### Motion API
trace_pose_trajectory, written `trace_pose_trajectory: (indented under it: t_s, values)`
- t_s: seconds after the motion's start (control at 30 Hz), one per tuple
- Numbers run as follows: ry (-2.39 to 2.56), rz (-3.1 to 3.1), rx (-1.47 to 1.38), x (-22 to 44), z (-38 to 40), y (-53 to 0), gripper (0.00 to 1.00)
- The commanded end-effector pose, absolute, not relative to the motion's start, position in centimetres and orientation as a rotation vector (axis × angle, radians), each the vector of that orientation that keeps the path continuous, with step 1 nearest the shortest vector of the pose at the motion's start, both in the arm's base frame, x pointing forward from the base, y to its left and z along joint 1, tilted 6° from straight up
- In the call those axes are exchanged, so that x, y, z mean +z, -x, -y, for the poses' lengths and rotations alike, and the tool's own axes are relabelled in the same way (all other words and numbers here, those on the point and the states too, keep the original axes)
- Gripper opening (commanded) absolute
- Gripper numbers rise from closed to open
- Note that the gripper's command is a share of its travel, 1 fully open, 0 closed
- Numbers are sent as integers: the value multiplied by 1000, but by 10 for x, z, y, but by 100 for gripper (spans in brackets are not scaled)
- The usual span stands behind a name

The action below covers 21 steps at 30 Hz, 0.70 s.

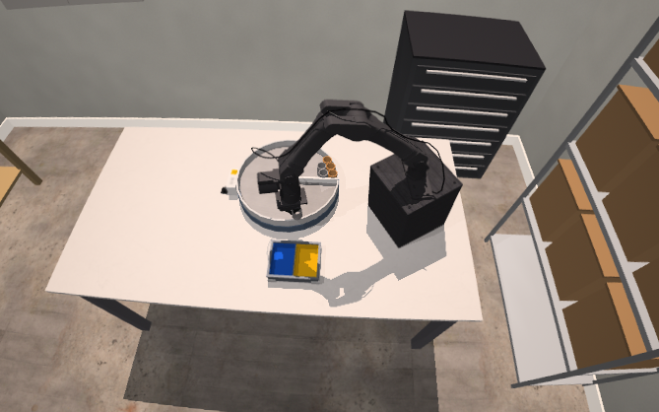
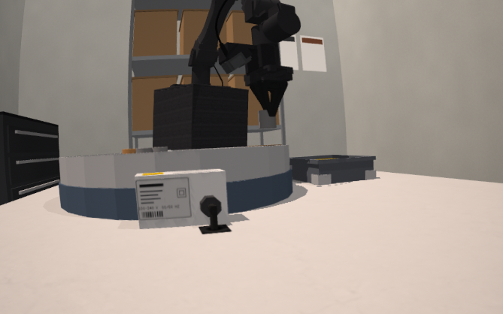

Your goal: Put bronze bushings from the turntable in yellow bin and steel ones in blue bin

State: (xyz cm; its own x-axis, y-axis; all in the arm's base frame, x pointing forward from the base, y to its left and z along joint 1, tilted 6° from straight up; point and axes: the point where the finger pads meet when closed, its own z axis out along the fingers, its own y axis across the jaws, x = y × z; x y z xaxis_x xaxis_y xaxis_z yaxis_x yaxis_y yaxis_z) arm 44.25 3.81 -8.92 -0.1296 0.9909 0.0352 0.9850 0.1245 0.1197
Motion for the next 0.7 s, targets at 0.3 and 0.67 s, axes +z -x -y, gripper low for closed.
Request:
trace_pose_trajectory:
  t_s: [0.3, 0.67]
  values:
    - [-2121, -2247, 138, -78, -122, -474, 0]
    - [-2121, -2247, 140, -75, -162, -487, 0]
